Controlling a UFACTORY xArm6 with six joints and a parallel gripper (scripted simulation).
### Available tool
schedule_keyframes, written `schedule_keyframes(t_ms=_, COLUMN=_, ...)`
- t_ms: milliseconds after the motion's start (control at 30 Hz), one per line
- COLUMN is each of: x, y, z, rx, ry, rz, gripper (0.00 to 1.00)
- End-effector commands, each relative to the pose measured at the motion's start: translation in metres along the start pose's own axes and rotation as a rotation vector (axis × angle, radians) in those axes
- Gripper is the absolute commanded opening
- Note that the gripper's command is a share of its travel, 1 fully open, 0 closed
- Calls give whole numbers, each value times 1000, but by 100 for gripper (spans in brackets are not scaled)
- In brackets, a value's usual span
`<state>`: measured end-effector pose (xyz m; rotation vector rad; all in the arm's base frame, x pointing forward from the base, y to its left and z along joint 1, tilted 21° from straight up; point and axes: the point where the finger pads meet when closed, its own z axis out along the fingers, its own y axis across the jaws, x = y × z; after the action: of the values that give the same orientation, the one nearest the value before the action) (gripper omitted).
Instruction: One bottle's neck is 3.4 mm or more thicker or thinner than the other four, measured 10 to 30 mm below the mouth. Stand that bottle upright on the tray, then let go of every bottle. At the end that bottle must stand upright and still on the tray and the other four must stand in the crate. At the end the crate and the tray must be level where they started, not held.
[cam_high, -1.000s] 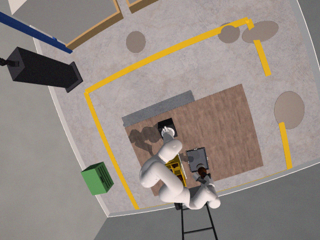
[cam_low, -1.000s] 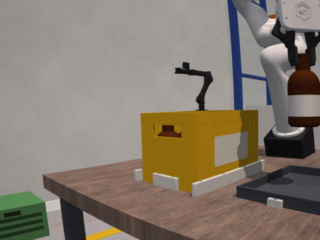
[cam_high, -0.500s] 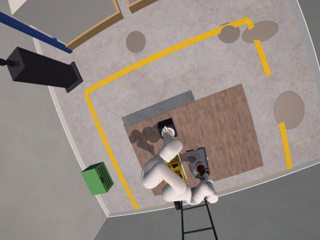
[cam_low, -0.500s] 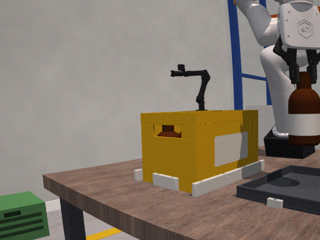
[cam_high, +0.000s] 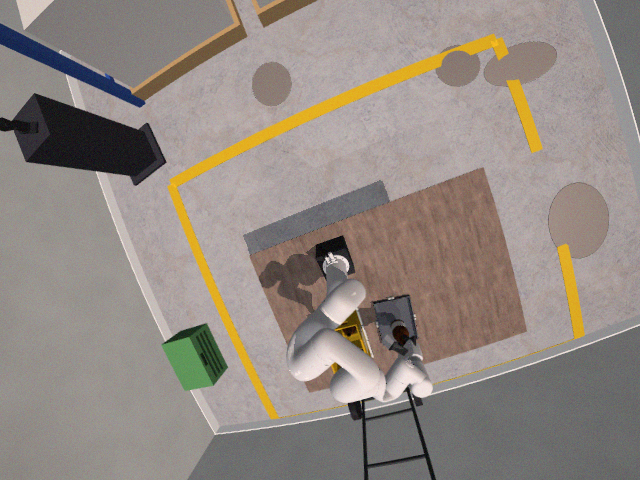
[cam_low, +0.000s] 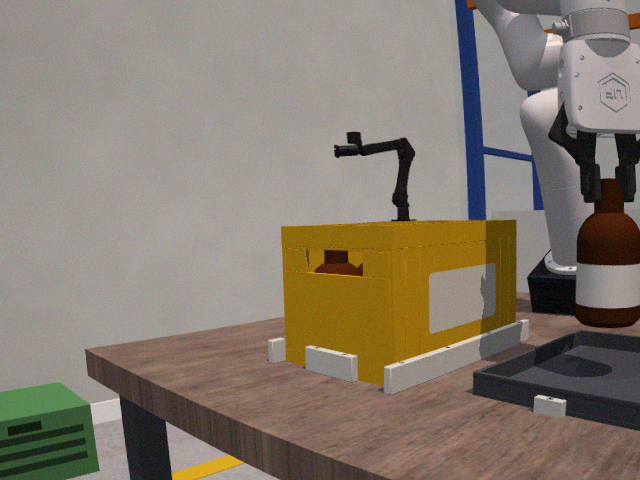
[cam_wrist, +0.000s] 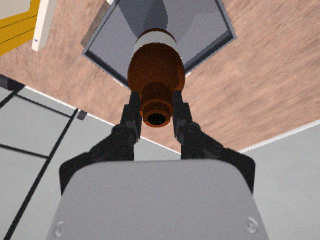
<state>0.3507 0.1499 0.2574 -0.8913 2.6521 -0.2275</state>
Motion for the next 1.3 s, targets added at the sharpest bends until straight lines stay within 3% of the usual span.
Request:
schedule_keyframes(t_ms=0, x=-2, y=0, z=10, rx=1, ry=-4, rz=1, gripper=0)
schedule_keyframes(t_ms=600, x=-2, y=0, z=34, rx=1, ry=-4, rz=1, gripper=0)
schedule_keyframes(t_ms=1267, x=-2, y=0, z=38, rx=1, ry=-4, rz=1, gripper=0)
